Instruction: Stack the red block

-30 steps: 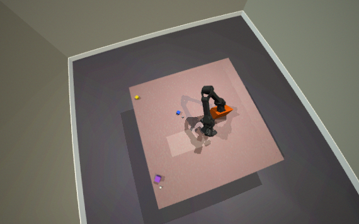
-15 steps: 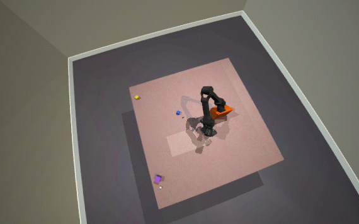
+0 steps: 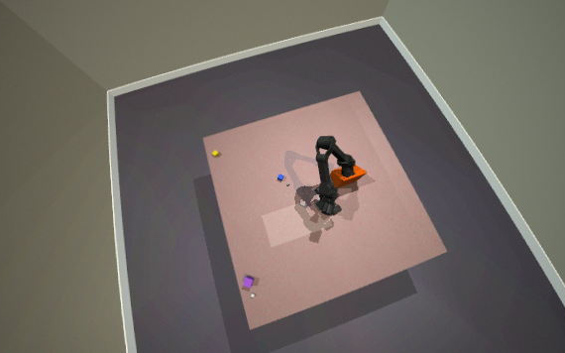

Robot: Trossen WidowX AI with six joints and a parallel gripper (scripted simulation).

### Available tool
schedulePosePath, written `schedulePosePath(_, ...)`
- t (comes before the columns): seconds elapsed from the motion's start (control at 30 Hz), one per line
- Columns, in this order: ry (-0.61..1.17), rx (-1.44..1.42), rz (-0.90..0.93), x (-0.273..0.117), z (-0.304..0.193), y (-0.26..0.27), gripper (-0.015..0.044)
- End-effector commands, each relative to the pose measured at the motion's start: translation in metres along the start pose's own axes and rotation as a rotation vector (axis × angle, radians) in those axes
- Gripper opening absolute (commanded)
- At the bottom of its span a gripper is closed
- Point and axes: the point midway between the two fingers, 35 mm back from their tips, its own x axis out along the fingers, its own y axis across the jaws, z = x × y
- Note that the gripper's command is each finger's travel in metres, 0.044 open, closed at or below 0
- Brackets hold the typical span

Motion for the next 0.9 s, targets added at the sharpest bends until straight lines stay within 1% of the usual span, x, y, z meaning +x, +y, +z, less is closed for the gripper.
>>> schedulePosePath(0.0,-0.002,-0.003,-0.002,-0.0005,0.0003,-0.0002,0.0)
schedulePosePath(0.07,-0.003,-0.003,-0.002,-0.005,0.0004,-0.0001,0.0)
schedulePosePath(0.1,-0.001,-0.002,-0.001,-0.0007,0.0,0.0002,0.0026)
schedulePosePath(0.63,-0.001,-0.002,-0.001,-0.0007,0.0,0.0002,0.044)
schedulePosePath(0.87,-0.001,-0.002,-0.001,-0.0007,0.0,0.0002,0.044)
